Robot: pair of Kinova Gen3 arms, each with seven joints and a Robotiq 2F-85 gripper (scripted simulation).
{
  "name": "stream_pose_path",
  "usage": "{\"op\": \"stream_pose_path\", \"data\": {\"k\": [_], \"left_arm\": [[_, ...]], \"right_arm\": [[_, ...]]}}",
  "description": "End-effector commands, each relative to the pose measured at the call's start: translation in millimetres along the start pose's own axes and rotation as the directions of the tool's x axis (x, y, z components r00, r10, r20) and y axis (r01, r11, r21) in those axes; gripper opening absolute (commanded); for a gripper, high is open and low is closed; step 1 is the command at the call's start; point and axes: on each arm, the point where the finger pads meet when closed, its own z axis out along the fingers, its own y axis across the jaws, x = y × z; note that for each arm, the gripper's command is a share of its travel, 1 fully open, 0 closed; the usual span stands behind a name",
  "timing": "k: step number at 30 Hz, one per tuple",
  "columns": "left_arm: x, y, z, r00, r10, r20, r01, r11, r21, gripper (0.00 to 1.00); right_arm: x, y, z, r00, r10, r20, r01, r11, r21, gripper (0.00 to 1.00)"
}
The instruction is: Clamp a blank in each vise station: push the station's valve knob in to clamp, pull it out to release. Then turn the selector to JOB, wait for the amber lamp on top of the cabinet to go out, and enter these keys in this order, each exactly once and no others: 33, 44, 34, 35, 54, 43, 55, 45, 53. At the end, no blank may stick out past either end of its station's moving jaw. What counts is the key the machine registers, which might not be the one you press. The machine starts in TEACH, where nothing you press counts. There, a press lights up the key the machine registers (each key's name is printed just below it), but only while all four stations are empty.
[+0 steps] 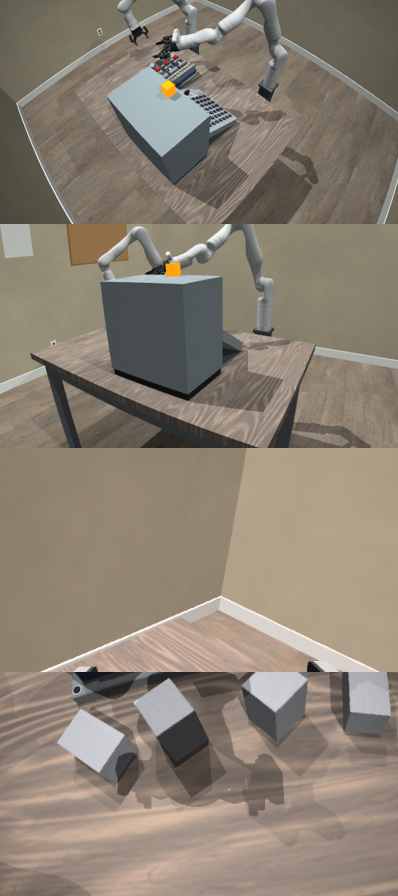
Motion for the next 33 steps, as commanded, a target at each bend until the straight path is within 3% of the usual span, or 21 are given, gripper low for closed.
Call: {"op": "stream_pose_path", "data": {"k": [1,22,33], "left_arm": [[1,0,0,1.000,0.001,-0.002,-0.001,1.000,0.000,1.000],[3,1,-1,1.000,0.001,-0.002,-0.001,1.000,0.000,1.000],[29,5,-10,1.000,0.001,-0.002,-0.001,1.000,0.000,1.000]], "right_arm": [[0,0,-0.6,1.000,0.000,0.000,0.000,1.000,-0.002,1.000],[0,0,-0.6,1.000,0.000,0.000,0.000,1.000,-0.002,1.000],[0,0,-0.6,1.000,0.000,0.000,0.000,1.000,-0.002,1.000]]}}
